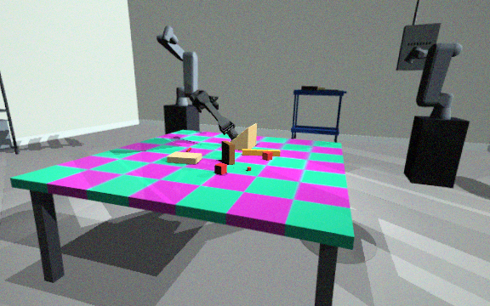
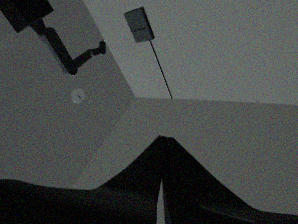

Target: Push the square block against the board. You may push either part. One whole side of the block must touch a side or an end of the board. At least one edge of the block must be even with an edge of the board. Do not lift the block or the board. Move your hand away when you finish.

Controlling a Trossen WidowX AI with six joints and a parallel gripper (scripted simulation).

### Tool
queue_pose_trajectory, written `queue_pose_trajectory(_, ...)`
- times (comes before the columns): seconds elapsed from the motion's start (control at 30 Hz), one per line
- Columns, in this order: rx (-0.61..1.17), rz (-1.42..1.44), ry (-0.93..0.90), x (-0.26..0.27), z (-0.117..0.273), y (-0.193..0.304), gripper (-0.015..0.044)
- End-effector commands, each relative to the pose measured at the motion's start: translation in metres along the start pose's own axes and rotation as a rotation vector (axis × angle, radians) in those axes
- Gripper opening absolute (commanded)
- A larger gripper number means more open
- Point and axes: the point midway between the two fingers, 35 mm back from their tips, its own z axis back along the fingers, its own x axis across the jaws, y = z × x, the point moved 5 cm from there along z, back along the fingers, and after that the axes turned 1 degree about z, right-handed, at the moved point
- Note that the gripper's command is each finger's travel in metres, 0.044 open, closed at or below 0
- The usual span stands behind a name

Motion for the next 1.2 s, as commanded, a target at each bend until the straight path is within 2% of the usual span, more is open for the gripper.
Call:
queue_pose_trajectory(0.0, -0.094, -0.063, 0.032, -0.005, 0.026, -0.014, 0.0)
queue_pose_trajectory(0.6, -0.526, -0.377, 0.088, -0.022, 0.151, -0.051, 0.0)
queue_pose_trajectory(1.17, -0.956, -0.63, -0.004, -0.02, 0.276, -0.052, 0.0)
